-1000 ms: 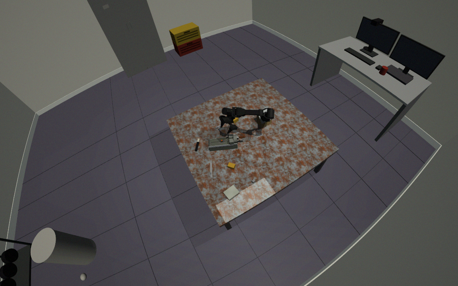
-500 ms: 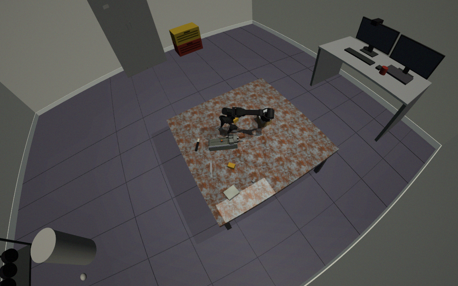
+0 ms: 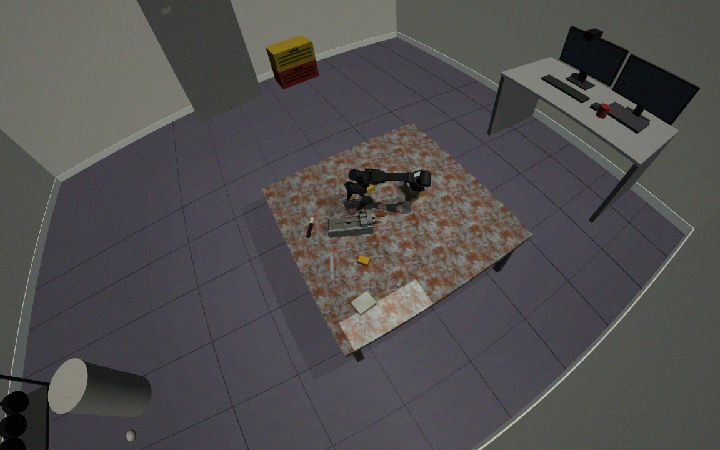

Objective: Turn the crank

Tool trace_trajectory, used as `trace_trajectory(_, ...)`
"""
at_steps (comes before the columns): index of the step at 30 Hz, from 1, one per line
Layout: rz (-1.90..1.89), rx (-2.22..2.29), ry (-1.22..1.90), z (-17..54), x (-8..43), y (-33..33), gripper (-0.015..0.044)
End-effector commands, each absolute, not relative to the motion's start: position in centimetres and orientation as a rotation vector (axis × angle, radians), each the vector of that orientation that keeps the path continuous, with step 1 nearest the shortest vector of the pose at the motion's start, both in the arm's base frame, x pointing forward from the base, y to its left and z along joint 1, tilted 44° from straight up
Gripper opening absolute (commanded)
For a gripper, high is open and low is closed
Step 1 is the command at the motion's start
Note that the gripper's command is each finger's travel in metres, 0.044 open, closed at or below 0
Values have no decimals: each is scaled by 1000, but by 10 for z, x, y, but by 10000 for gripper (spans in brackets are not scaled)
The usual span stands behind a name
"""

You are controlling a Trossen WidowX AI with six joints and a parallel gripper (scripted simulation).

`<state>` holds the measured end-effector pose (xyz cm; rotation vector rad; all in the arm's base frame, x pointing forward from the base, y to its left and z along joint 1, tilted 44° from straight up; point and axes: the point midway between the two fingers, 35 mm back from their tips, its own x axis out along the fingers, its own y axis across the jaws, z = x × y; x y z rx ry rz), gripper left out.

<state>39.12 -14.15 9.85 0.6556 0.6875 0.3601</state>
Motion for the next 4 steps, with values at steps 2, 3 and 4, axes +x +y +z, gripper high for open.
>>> trace_trajectory(2, 365, 652, 684, 100, 391, -141, 440)
trace_trajectory(3, 365, 652, 684, 100, 391, -141, 440)
trace_trajectory(4, 365, 652, 684, 100, 391, -141, 440)
